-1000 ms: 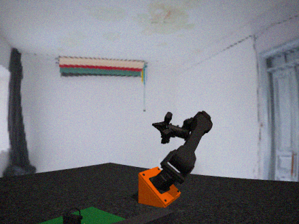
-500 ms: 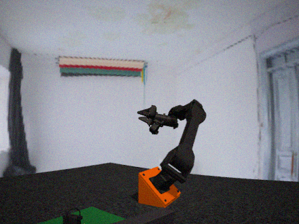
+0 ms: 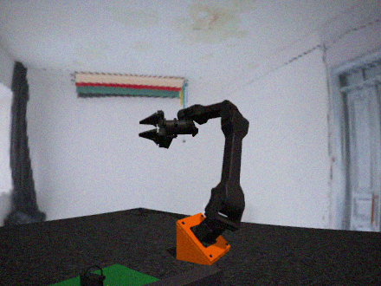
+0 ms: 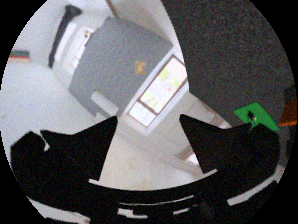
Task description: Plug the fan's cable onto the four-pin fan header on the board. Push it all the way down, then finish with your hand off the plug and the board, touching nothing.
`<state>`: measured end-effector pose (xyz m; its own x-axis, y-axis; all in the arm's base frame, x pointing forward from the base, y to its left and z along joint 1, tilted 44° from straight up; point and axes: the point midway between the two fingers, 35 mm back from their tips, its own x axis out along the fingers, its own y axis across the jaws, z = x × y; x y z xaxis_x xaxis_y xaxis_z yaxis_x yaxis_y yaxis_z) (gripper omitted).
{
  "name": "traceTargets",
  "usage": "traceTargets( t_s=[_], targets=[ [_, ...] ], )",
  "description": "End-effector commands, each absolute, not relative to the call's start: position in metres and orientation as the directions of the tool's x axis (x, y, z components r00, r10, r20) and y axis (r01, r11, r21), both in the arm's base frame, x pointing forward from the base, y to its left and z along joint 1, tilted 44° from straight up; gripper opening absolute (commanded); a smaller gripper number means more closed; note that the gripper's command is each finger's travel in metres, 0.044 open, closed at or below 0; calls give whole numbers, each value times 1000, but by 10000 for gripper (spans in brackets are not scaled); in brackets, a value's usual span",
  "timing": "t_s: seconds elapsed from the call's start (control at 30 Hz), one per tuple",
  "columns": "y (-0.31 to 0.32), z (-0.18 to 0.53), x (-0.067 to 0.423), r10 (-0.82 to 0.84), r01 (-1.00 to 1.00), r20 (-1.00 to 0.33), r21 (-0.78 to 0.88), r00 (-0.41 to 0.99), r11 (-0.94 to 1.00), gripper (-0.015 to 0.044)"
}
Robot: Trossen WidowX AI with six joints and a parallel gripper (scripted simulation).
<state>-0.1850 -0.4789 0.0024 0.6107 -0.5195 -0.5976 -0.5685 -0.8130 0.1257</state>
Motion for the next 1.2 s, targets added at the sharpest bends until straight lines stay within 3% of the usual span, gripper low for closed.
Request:
traceTargets(
  t_s=[0.0, 0.3, 0.47, 0.63, 0.87, 1.17],
  targets=[
    [-488, 9, -115, -408, -234, -631, 343, 660, -910, 440],
    [-479, 13, -2, -210, 365, -680, 597, 702, -714, 440],
    [-463, 15, 56, -99, 610, -706, 666, 701, -429, 440],
    [-439, 17, 110, 11, 729, -730, 681, 683, -65, 440],
    [-394, 20, 177, 155, 638, -762, 620, 629, 458, 440],
    [-322, 24, 245, 314, 134, -800, 435, 511, 891, 440]
  ],
)
